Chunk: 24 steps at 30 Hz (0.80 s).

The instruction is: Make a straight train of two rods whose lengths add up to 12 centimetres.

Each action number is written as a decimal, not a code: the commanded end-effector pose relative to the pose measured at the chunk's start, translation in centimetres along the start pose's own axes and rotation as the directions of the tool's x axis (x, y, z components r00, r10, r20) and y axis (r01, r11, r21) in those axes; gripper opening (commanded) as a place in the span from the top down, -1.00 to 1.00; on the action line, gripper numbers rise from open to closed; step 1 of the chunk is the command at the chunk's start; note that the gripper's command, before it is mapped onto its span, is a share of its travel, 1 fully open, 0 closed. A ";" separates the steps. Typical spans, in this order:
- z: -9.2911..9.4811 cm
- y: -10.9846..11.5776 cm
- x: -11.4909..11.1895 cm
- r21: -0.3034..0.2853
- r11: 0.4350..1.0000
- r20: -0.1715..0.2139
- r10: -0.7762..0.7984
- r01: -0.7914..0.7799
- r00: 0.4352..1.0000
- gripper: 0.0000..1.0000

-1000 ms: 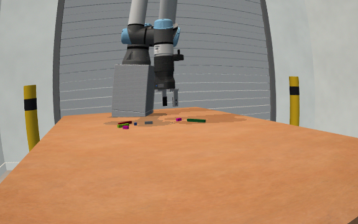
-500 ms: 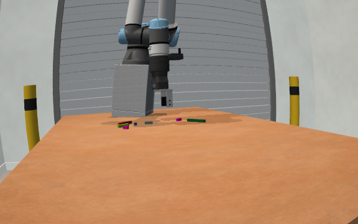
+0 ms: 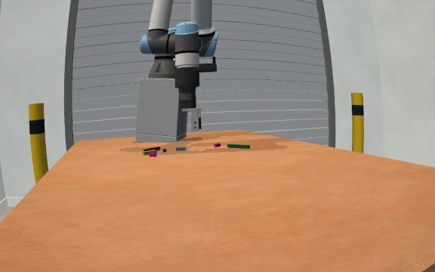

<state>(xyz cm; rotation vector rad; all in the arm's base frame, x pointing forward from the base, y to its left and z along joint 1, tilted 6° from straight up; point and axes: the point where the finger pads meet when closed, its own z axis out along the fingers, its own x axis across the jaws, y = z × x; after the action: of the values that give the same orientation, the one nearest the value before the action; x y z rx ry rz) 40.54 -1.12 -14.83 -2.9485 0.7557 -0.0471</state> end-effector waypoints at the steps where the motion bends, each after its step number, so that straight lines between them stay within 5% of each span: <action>1: -0.1 0.7 0.8 0.000 0.986 -0.001 0.167 -0.167 0.986 -1.00; 13: -0.1 2.4 2.1 0.000 0.880 -0.001 0.476 -0.476 0.880 -1.00; 24: -0.2 4.7 3.5 0.001 0.629 -0.001 0.777 -0.777 0.629 -1.00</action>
<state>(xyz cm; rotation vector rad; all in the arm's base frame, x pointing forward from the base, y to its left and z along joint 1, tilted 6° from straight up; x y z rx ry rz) 41.34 -5.98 -15.05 -2.4583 1.7880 0.0110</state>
